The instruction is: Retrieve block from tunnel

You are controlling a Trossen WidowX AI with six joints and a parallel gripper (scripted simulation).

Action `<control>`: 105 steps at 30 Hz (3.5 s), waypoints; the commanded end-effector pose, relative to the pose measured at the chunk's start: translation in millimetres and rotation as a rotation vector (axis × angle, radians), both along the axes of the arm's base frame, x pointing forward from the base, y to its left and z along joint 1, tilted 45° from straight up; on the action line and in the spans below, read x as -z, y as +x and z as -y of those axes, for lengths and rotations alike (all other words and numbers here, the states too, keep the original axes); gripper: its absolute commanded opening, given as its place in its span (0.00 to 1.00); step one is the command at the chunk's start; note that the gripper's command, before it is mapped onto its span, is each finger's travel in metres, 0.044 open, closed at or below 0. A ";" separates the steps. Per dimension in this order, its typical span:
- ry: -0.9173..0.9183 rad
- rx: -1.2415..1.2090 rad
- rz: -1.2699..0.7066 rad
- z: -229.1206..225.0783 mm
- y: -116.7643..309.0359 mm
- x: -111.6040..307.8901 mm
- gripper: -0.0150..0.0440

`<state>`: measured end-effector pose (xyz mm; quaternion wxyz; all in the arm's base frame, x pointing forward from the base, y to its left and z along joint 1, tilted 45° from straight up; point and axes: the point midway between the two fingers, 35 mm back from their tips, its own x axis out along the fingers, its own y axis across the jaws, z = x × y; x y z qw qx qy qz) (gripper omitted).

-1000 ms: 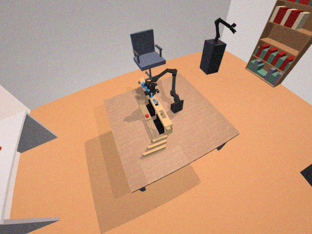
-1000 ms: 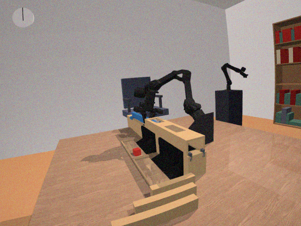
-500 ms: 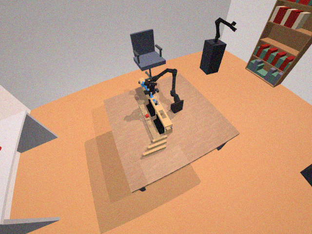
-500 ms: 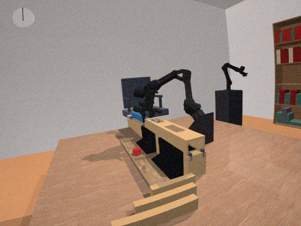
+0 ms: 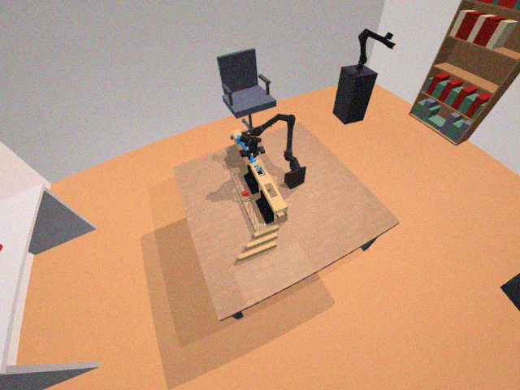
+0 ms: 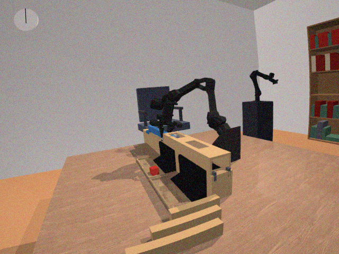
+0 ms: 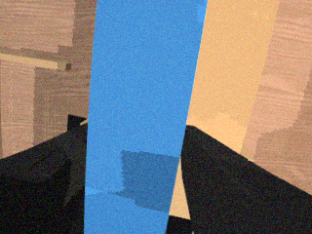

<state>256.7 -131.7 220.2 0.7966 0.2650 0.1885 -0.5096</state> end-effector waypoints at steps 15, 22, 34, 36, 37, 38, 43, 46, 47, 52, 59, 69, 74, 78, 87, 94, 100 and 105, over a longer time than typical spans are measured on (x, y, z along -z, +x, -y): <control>-0.001 -0.001 -0.001 0.1 0.0 -0.1 0.43; -0.004 0.009 0.003 -7.6 -1.6 -6.4 0.74; -0.017 0.029 0.014 -58.2 -9.6 4.8 1.00; -0.021 0.028 0.019 -63.7 -10.6 7.0 1.00; -0.021 0.028 0.019 -63.7 -10.6 7.0 1.00; -0.021 0.028 0.018 -63.5 -10.6 7.2 1.00; -0.020 0.029 0.018 -60.3 -9.2 11.0 1.00; -0.019 0.029 0.018 -57.2 -8.0 14.6 1.00; -0.019 0.029 0.018 -56.1 -7.6 15.7 1.00; -0.019 0.029 0.018 -50.8 -5.9 21.5 1.00; -0.020 0.029 0.019 -42.9 -3.8 29.1 1.00; -0.022 0.033 0.027 -40.9 -2.7 29.2 0.73; -0.022 0.033 0.027 -40.9 -2.7 29.2 0.51; -0.022 0.033 0.027 -40.9 -2.7 29.2 0.40; -0.016 0.034 0.023 -29.1 -0.8 20.4 0.25; -0.016 0.033 0.022 -12.8 0.5 7.6 0.25; -0.022 0.030 0.023 1.6 0.4 -4.5 0.25; -0.027 0.028 0.024 7.7 0.0 -9.8 0.25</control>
